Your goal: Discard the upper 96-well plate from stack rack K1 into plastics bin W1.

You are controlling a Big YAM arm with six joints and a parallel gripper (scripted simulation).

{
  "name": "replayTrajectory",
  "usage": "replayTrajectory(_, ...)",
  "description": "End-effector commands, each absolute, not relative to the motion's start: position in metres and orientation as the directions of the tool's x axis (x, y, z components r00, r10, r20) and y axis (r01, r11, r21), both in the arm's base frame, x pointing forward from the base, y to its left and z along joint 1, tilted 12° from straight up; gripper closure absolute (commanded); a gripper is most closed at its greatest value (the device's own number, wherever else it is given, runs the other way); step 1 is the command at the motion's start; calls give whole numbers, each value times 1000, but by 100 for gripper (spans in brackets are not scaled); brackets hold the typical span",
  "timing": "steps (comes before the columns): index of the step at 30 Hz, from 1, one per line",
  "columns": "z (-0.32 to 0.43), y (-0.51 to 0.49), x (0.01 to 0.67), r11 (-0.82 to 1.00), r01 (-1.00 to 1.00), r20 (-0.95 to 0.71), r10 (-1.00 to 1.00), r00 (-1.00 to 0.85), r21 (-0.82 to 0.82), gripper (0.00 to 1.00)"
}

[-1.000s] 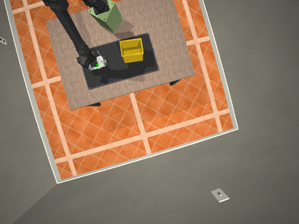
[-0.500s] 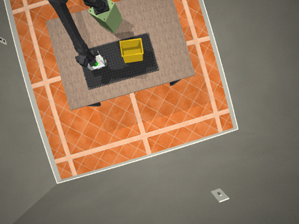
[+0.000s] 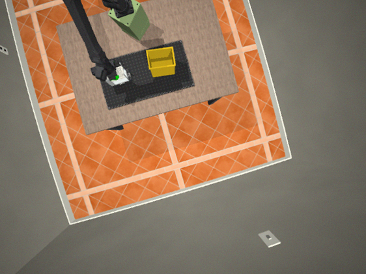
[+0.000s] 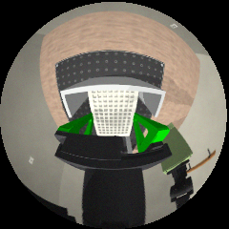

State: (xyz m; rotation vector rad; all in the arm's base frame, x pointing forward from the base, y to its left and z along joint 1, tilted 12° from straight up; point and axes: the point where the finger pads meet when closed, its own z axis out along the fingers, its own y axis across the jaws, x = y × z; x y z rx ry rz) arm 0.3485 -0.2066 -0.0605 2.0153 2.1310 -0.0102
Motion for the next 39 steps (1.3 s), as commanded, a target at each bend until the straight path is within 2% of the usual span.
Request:
replayTrajectory(1, -43, -206, 353, 63, 985, -171, 985, -36, 158, 100)
replayTrajectory(39, 24, -205, 360, 66, 980, -189, 982, -30, 188, 100)
